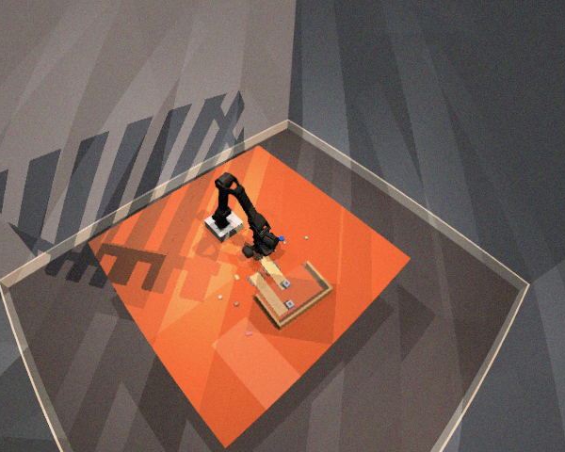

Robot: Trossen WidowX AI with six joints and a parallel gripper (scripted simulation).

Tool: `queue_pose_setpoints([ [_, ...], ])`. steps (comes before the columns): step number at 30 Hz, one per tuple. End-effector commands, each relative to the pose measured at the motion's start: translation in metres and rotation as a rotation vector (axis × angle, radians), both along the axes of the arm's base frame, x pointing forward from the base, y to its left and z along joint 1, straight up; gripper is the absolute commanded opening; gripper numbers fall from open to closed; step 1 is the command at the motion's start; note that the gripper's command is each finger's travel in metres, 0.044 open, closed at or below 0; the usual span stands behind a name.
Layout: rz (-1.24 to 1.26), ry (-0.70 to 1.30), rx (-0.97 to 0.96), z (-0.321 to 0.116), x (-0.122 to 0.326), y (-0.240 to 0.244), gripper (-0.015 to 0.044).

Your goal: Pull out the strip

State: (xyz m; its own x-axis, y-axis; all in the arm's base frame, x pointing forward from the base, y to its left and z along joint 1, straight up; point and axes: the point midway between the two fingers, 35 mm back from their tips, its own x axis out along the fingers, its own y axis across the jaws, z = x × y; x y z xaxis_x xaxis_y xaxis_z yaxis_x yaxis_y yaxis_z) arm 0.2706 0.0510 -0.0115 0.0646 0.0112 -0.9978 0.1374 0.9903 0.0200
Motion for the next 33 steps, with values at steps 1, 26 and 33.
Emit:
queue_pose_setpoints([
  [1,0.001,0.037,-0.006,-0.006,-0.016,-0.001,0.0],
  [26,0.001,0.04,-0.005,-0.008,-0.048,0.003,0.0],
  [33,0.001,0.041,-0.005,-0.008,-0.057,0.004,0.0],
])
